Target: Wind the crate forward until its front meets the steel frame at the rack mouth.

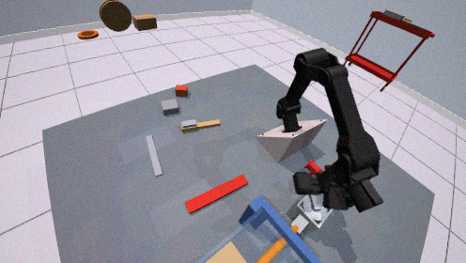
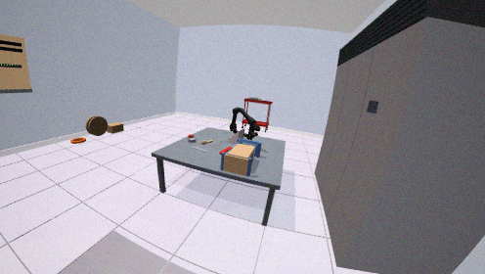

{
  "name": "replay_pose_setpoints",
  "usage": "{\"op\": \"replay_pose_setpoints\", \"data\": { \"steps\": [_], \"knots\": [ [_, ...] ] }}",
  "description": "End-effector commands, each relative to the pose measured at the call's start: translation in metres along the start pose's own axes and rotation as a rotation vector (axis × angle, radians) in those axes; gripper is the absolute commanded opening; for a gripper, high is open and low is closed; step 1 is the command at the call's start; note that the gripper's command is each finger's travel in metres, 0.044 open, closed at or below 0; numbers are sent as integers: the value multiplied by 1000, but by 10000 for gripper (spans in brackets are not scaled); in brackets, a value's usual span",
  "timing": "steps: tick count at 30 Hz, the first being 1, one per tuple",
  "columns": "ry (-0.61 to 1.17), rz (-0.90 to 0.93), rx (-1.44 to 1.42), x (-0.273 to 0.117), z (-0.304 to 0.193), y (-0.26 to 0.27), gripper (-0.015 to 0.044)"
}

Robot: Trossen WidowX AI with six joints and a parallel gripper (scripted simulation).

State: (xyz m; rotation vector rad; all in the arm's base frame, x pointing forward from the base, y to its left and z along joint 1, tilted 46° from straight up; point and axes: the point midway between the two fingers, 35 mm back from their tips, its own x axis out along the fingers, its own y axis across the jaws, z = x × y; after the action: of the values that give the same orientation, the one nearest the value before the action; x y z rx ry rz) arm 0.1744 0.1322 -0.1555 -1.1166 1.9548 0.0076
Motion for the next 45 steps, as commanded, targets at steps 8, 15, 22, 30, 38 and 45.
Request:
{"op": "replay_pose_setpoints", "data": {
  "steps": [8,15,22,30,38,45],
  "knots": [
    [4,2,-27,4,0,0,0],
    [4,2,-27,4,0,0,0],
    [3,6,16,4,0,2,0],
    [3,9,54,4,0,3,0],
    [3,9,60,4,0,4,0],
    [4,0,-55,4,0,-2,0]
  ]
}}
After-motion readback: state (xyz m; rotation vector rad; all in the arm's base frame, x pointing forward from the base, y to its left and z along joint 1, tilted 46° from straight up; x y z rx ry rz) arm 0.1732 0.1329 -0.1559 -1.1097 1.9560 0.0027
